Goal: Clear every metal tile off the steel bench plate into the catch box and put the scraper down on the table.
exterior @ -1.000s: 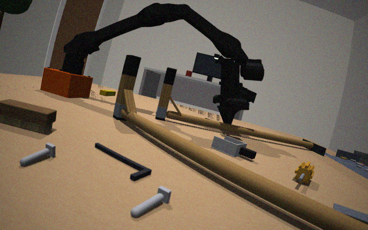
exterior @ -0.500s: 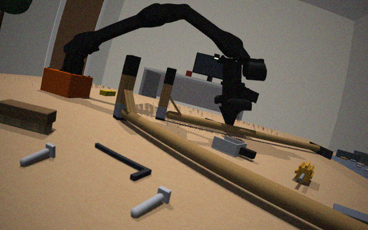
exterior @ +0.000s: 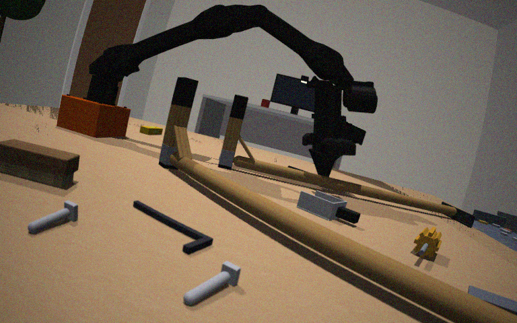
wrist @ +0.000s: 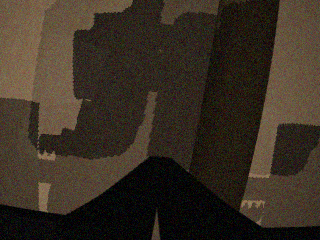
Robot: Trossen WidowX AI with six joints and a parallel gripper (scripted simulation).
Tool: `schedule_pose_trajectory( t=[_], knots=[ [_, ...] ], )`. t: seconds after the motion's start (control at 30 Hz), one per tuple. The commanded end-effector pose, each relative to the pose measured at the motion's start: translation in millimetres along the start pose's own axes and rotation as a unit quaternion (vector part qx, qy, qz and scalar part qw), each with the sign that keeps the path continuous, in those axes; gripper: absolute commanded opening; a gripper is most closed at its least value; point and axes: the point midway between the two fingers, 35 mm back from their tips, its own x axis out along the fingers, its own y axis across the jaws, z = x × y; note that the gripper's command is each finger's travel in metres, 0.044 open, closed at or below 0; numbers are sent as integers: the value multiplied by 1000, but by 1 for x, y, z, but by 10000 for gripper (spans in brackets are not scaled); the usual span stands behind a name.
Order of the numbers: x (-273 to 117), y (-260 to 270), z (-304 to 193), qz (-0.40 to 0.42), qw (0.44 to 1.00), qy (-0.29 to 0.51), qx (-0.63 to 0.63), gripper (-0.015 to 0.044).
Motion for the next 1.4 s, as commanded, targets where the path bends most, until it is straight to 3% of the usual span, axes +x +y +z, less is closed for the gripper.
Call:
schedule_pose_trajectory(
  t=[0.0,0.7,1.37],
  knots=[
    [-15,1,5,-1,1000,-6,-1,0],
    [-94,2,17,-4,1000,-24,-1,0],
    [-92,2,17,-4,1000,-24,0,0]
  ],
)
